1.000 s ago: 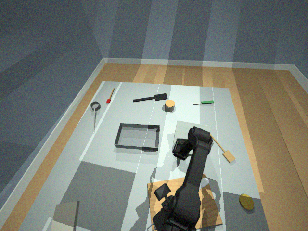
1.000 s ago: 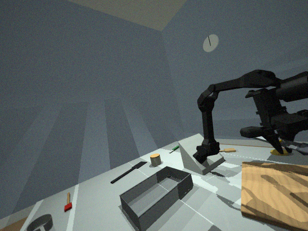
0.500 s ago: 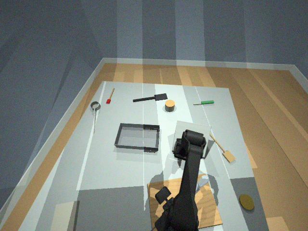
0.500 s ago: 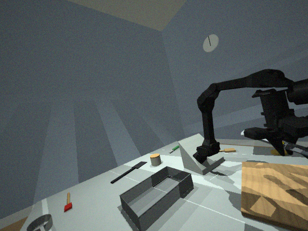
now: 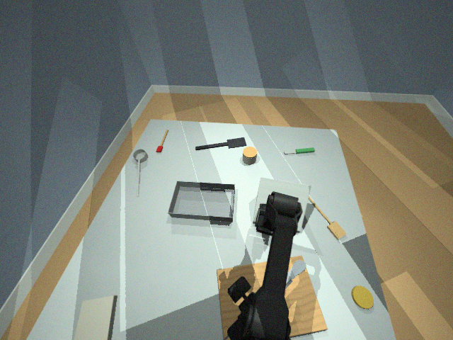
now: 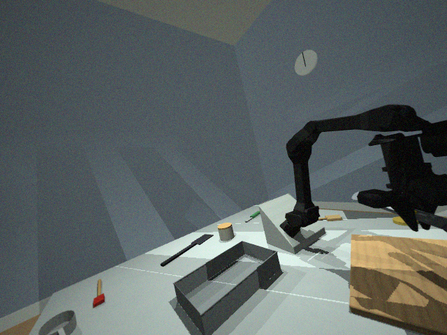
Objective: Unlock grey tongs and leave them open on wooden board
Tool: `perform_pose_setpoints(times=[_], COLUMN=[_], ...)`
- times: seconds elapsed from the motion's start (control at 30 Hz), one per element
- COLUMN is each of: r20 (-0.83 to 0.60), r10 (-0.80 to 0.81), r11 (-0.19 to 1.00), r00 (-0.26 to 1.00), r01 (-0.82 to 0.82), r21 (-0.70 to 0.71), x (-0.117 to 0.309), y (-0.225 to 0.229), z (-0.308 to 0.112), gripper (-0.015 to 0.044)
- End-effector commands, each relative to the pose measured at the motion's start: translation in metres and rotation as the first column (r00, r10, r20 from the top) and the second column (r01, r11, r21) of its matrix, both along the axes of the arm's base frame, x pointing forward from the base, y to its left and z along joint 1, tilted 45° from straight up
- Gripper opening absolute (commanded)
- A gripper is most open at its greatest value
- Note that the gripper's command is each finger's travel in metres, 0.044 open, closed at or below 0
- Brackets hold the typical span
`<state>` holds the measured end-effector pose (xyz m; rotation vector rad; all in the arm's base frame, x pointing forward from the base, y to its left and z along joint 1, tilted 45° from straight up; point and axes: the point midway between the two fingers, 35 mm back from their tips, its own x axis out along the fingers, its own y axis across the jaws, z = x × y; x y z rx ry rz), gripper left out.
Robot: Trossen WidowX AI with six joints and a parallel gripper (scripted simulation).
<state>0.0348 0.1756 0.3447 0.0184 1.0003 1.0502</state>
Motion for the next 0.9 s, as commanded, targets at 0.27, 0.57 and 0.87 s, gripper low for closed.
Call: perform_pose_setpoints(times=[0.27,0.57,0.87], r20=[-0.004,-0.004,-0.004], r10=[-0.005,-0.005,-0.005], r11=[1.000,1.000,1.000], r00=[1.000,1.000,1.000], r01=[0.005,0.005,0.005], r21=[-0.008,-0.008,-0.008], x=[0.004,0.006,0.008], y=[0.017,0.028,0.039], z=[-0.015,-0.024,-0.035], gripper=[-0.0150,-0.0150,-0.0150])
